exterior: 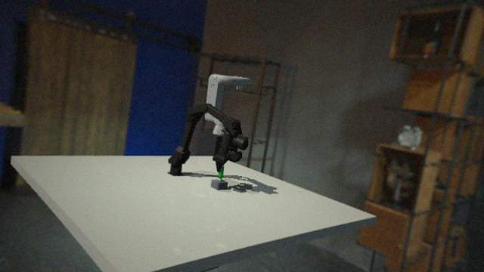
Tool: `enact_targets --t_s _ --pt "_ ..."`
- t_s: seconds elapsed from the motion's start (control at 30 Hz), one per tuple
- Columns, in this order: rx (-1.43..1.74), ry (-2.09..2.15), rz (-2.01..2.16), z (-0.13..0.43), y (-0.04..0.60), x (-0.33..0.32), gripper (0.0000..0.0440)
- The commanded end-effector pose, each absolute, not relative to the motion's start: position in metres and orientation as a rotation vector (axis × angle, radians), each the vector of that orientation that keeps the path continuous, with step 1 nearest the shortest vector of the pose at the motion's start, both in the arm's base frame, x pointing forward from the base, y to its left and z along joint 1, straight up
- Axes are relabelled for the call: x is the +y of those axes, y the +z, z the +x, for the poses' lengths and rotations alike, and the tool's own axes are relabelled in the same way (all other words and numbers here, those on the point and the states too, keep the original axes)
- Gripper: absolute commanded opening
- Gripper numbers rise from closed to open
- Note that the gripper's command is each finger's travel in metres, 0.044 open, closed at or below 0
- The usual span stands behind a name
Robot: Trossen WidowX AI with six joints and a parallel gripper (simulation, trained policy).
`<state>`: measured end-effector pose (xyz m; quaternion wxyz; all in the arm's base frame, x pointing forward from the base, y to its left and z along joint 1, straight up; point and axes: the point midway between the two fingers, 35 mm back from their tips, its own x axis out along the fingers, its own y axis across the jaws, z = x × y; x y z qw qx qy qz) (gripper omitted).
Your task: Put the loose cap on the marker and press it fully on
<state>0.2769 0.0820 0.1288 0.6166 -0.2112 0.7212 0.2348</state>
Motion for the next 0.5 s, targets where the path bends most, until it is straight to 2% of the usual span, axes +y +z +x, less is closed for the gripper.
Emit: enact_targets --t_s 0.0,0.07,0.17,0.47 --pt "1.682 0.567 -0.489 0.272 0.117 0.082 0.0000" --pt "1.681 0.573 -0.495 0.272 0.113 0.082 0.0000" --pt "1.689 0.573 -0.506 0.271 0.106 0.080 0.0079" --pt "1.726 0.597 -0.503 0.260 0.101 0.079 0.0122"
